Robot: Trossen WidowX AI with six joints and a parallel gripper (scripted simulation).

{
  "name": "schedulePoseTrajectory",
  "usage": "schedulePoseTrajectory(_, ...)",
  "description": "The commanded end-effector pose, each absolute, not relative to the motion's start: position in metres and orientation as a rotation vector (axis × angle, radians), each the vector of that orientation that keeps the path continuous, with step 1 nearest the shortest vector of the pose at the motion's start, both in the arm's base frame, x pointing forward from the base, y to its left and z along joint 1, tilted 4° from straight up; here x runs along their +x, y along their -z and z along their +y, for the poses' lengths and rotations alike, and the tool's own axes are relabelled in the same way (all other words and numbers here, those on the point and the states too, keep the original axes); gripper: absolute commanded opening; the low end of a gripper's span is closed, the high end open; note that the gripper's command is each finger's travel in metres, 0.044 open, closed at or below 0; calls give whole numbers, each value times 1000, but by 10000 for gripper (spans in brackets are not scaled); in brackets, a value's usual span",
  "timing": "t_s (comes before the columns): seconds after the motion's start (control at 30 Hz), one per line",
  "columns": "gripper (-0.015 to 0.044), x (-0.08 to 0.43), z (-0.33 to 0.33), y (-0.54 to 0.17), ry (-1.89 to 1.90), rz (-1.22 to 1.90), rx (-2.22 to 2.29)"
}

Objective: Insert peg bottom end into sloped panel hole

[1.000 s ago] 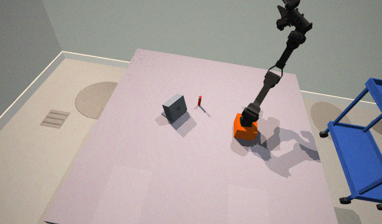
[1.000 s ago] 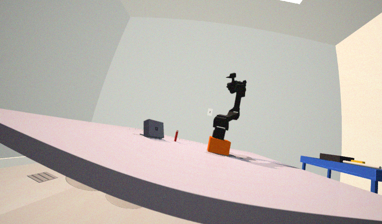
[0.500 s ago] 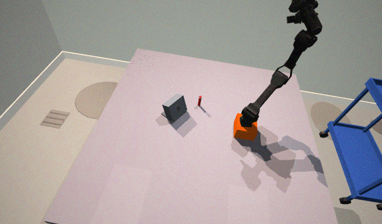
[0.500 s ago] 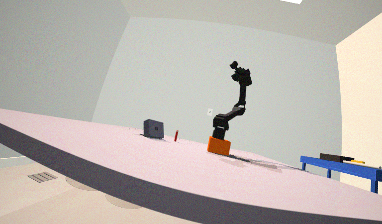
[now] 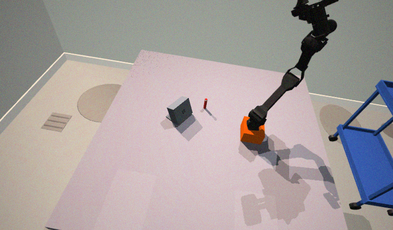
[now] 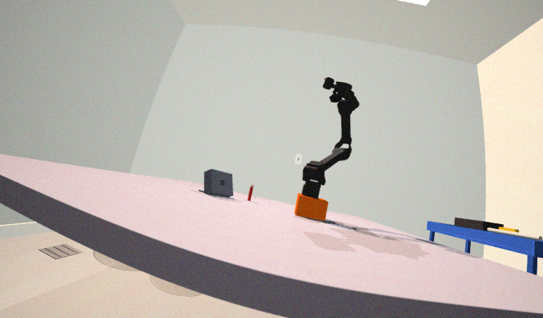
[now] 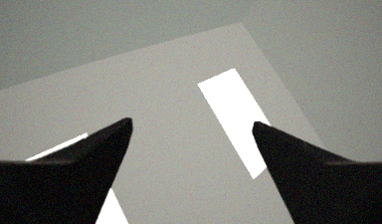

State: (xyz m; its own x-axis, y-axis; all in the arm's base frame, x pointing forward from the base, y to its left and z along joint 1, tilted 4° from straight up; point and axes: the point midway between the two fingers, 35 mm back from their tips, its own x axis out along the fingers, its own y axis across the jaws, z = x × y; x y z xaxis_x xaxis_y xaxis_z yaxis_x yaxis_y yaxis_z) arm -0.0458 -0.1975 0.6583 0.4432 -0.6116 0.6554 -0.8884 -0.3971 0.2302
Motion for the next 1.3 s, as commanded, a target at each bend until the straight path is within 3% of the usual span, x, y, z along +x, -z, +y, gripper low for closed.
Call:
schedulePoseTrajectory(0.0, 440, -23, -165, -669, -562, -1202, 1968)
schedulePoseTrajectory(0.43, 440, 48, -85, -681, -301, -1081, 1461)
schedulePoseTrajectory(0.77, 440, 83, -64, -675, -157, -1019, 1242)
schedulePoseTrajectory(1.27, 440, 205, -24, -630, 122, -705, 699)
